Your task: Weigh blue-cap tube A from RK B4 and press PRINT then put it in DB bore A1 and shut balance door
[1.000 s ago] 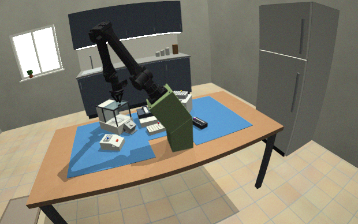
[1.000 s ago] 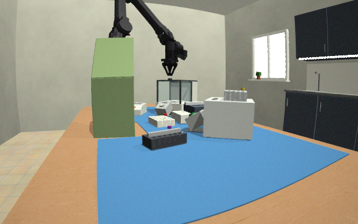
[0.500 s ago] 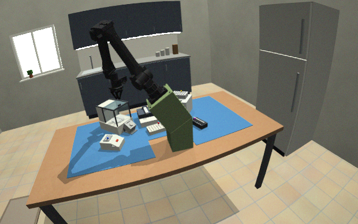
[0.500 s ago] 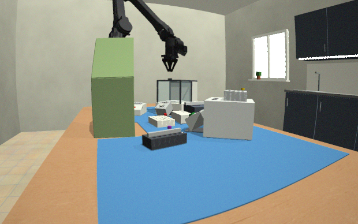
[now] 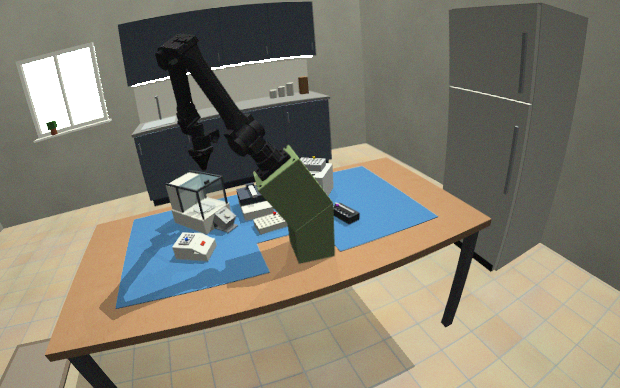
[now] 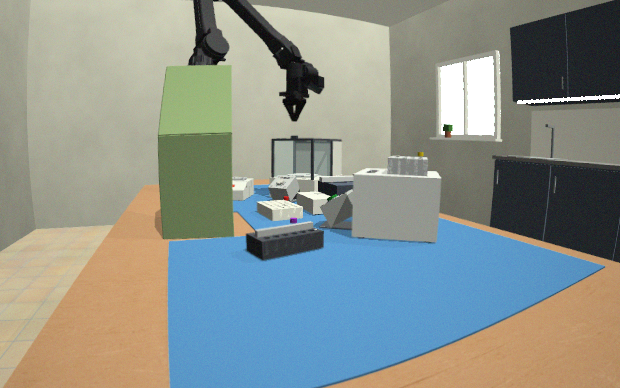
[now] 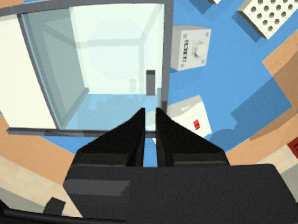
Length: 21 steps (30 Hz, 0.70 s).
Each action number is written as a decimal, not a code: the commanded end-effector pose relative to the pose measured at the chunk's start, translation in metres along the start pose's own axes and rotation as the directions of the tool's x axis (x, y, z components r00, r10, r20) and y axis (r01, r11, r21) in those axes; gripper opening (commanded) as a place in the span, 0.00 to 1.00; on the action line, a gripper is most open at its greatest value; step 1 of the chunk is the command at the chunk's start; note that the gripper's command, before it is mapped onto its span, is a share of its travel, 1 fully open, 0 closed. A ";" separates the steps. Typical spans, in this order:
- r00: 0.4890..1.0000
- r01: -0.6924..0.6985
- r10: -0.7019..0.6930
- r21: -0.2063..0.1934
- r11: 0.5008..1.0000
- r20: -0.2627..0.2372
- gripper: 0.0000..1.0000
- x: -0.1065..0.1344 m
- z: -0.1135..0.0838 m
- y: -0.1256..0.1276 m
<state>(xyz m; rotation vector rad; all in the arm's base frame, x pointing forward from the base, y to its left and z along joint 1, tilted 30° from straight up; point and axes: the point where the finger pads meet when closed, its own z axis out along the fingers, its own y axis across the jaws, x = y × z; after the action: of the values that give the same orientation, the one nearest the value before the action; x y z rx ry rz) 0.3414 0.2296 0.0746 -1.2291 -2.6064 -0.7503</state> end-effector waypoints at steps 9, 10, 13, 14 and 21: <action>1.000 0.009 -0.008 -0.018 1.000 0.005 0.00 0.001 -0.004 0.009; 1.000 0.009 -0.008 -0.018 1.000 0.005 0.00 0.001 -0.004 0.009; 1.000 0.009 -0.008 -0.018 1.000 0.005 0.00 0.001 -0.004 0.009; 1.000 0.009 -0.008 -0.018 1.000 0.005 0.00 0.001 -0.004 0.009; 1.000 0.009 -0.008 -0.018 1.000 0.005 0.00 0.001 -0.004 0.009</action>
<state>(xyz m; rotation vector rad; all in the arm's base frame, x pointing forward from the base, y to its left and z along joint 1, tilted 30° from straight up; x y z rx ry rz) 0.3405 0.2297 0.0739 -1.2292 -2.6055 -0.7492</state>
